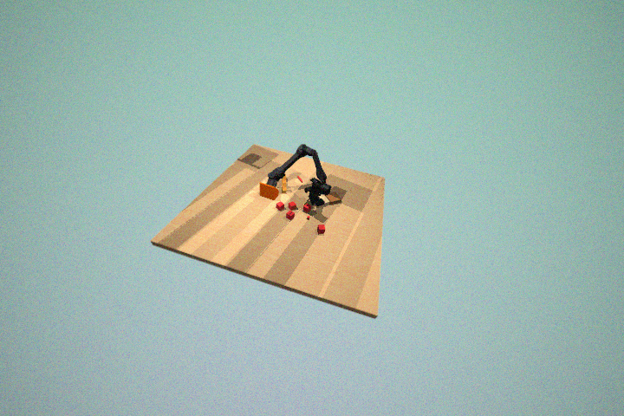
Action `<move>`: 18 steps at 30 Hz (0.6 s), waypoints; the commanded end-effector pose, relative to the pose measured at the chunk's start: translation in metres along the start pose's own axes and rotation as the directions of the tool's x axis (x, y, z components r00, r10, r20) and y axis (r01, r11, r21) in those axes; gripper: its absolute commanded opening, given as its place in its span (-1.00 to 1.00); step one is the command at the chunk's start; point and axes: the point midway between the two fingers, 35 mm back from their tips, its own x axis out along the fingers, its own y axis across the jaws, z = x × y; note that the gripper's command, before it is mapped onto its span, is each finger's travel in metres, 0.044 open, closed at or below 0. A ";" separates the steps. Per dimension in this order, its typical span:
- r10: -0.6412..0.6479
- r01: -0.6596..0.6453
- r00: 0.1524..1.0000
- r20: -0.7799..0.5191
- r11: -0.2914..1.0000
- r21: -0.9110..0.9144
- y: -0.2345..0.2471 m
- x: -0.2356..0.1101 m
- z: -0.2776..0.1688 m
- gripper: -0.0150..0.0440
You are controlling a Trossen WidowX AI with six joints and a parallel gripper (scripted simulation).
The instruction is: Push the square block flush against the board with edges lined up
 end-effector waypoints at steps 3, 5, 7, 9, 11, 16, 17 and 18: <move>0.001 -0.001 1.000 0.007 1.000 0.006 0.000 0.002 0.003 -0.49; 0.000 0.000 1.000 0.007 1.000 0.006 -0.001 0.002 0.004 -0.49; 0.000 0.000 1.000 0.007 1.000 0.006 -0.001 0.002 0.005 -0.49; 0.000 0.000 1.000 0.007 1.000 0.006 -0.001 0.002 0.007 -0.49; 0.000 0.000 1.000 0.007 1.000 0.006 -0.001 0.002 0.008 -0.49; 0.000 0.000 1.000 0.007 1.000 0.006 -0.001 0.002 0.012 -0.49; 0.000 0.000 1.000 0.007 1.000 0.006 -0.002 0.002 0.012 -0.49; 0.000 0.000 1.000 0.007 1.000 0.006 -0.002 0.002 0.013 -0.49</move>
